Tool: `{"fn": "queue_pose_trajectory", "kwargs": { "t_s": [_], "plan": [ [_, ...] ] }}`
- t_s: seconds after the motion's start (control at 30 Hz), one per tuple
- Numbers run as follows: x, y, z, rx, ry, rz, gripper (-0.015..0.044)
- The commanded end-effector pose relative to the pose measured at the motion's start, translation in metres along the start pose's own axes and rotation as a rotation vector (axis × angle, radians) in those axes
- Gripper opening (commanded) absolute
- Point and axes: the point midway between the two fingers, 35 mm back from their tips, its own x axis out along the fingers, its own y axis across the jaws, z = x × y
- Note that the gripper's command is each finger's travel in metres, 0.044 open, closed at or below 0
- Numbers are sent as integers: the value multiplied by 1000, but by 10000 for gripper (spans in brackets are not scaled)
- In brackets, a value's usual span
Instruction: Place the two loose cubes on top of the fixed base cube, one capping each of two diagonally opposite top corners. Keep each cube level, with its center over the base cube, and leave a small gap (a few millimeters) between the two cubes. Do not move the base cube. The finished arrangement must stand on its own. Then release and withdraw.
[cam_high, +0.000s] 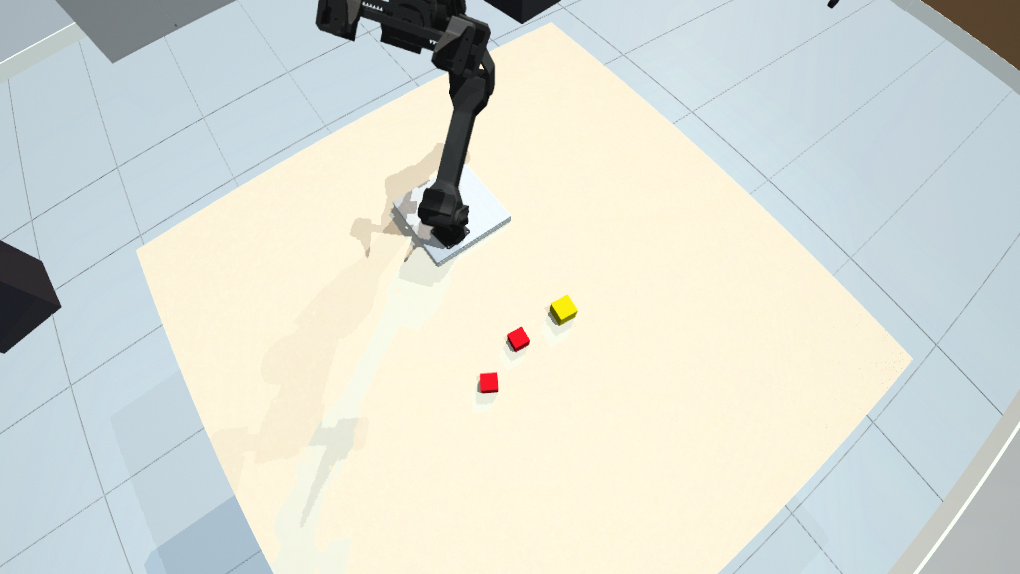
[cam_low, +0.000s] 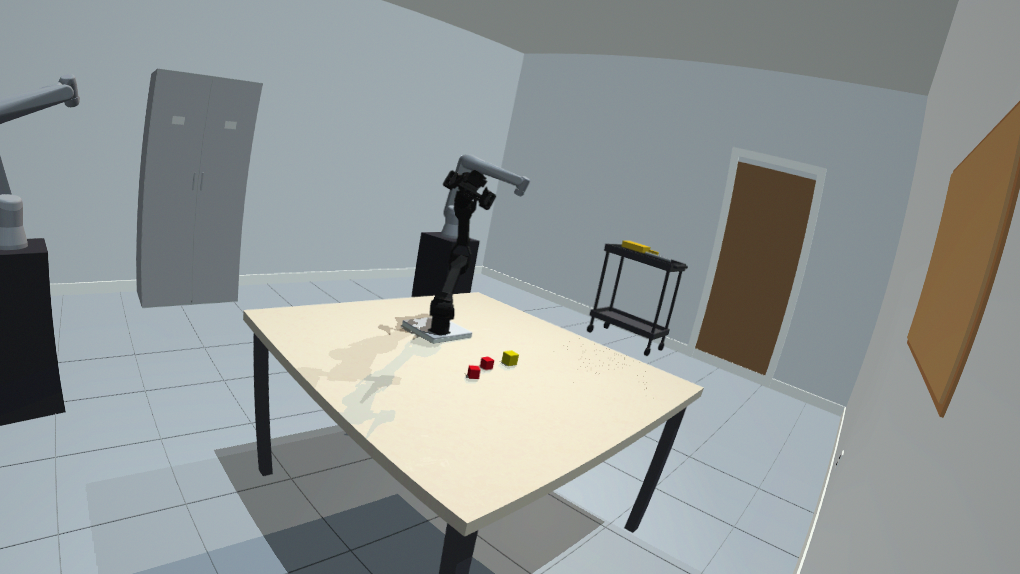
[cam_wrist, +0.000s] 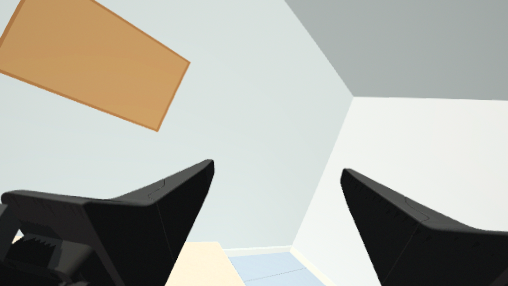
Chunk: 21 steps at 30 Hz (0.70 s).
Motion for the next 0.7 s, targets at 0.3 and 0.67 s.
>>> {"fn": "queue_pose_trajectory", "kwargs": {
  "t_s": [0.3, 0.67],
  "plan": [
    [66, 13, -82, 194, 275, 128, 265],
    [112, 53, -184, 365, 662, 231, 265]
  ]
}}
